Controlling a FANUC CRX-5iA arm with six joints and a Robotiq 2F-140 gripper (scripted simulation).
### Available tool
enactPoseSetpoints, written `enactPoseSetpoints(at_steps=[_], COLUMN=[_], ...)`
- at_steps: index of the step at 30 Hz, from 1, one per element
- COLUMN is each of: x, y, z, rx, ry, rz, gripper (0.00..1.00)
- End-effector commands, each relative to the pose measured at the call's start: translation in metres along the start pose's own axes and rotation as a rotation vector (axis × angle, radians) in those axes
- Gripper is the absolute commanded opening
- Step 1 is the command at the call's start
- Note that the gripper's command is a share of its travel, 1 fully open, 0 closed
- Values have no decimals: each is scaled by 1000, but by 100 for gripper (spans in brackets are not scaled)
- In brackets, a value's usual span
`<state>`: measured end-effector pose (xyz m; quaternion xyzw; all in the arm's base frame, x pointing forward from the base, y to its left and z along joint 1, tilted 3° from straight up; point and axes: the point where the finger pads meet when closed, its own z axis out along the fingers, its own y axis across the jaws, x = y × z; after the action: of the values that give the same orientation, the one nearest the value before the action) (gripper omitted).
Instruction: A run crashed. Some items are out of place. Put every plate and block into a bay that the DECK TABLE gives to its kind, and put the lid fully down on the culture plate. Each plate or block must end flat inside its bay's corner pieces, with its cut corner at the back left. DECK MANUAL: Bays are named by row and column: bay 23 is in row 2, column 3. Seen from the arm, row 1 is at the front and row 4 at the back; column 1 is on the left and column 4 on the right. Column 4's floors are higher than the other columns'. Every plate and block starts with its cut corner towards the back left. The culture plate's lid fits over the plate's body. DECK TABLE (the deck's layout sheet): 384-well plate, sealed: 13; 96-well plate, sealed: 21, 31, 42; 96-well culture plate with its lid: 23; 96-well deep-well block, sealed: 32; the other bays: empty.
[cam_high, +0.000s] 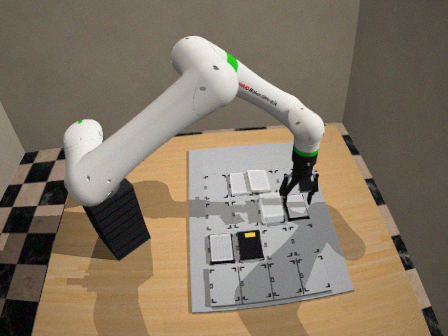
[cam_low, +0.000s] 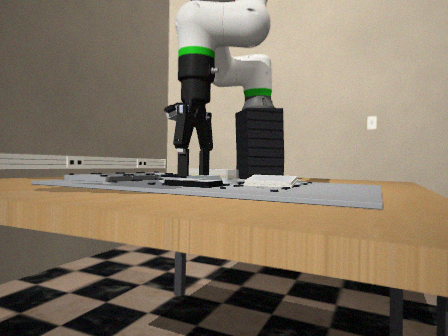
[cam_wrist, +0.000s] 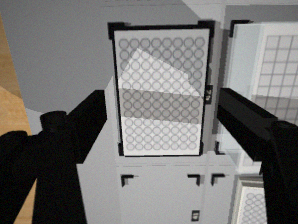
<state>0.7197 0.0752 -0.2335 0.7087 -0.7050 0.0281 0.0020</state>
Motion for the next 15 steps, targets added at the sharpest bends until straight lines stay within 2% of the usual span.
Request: enactPoseSetpoints(at_steps=[1,15], x=[0,0], y=[-1,-1], z=[-3,-22], rx=[2,2], ry=[0,0], rz=[0,0], gripper=[70,70])
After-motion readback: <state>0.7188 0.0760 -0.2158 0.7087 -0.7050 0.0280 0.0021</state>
